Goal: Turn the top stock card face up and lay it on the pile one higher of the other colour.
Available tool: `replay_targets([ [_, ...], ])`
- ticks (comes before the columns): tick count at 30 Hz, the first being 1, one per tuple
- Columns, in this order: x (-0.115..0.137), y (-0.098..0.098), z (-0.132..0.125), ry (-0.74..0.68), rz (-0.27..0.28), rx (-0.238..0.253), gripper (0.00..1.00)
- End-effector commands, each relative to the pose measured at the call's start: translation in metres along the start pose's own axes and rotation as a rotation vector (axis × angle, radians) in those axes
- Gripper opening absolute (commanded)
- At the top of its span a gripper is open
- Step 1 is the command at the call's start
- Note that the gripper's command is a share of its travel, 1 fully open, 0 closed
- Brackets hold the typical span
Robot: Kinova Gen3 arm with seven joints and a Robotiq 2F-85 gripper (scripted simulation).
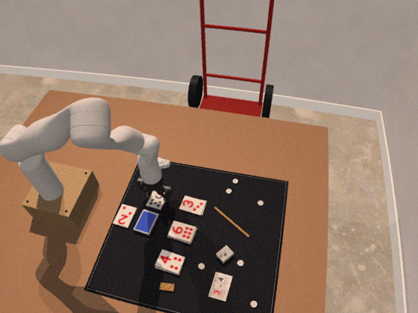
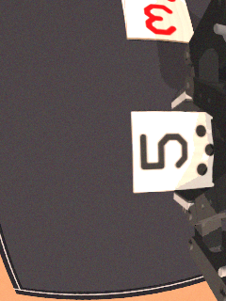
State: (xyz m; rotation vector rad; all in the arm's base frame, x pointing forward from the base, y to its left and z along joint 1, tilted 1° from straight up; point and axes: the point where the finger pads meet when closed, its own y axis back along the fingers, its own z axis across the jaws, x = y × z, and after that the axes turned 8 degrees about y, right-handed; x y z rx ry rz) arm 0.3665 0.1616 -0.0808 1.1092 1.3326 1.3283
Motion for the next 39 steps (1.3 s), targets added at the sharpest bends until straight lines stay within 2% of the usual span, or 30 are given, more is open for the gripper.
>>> replay_targets([
  [1, 0.0, 0.001, 0.001, 0.0, 0.0, -0.001, 0.72],
  [12, 0.0, 0.007, 0.001, 0.0, 0.0, -0.002, 0.72],
  [25, 0.0, 0.039, 0.001, 0.0, 0.0, -0.002, 0.72],
  [39, 0.0, 0.041, 0.0, 0.0, 0.0, -0.001, 0.72],
])
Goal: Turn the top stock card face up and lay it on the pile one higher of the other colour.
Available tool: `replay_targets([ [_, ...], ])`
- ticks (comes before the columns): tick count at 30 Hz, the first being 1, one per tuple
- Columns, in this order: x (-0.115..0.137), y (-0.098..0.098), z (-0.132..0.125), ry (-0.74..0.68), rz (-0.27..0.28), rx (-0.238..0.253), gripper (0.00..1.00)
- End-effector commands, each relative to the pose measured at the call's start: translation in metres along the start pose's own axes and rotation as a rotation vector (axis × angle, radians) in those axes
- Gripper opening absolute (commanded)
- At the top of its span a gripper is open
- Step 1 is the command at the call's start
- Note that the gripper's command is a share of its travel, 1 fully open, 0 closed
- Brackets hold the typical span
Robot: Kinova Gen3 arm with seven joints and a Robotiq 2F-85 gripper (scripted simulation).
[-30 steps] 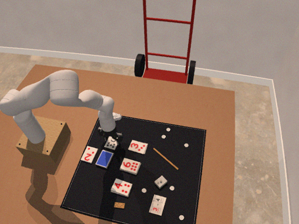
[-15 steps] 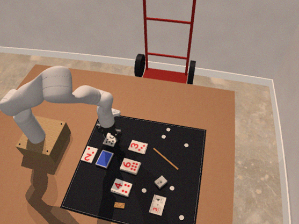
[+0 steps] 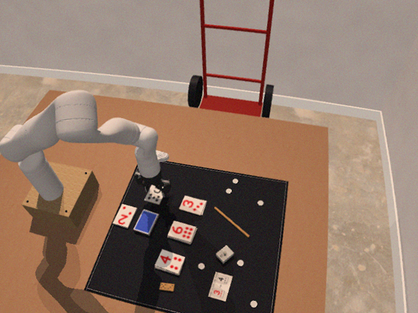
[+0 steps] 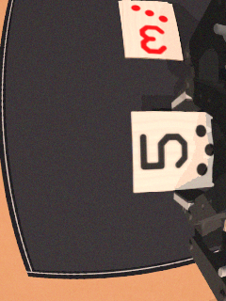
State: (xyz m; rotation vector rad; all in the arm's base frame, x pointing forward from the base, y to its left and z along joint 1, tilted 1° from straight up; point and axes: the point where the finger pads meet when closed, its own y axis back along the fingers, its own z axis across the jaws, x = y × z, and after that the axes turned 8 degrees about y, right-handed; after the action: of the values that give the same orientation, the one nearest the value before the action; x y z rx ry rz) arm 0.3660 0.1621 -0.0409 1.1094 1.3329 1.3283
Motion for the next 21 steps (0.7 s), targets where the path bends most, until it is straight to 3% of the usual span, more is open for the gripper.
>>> replay_targets([
  [1, 0.0001, 0.0007, 0.0006, 0.0, 0.0, -0.002, 0.72],
  [21, -0.0016, 0.0008, 0.0023, -0.02, 0.0, -0.002, 0.72],
])
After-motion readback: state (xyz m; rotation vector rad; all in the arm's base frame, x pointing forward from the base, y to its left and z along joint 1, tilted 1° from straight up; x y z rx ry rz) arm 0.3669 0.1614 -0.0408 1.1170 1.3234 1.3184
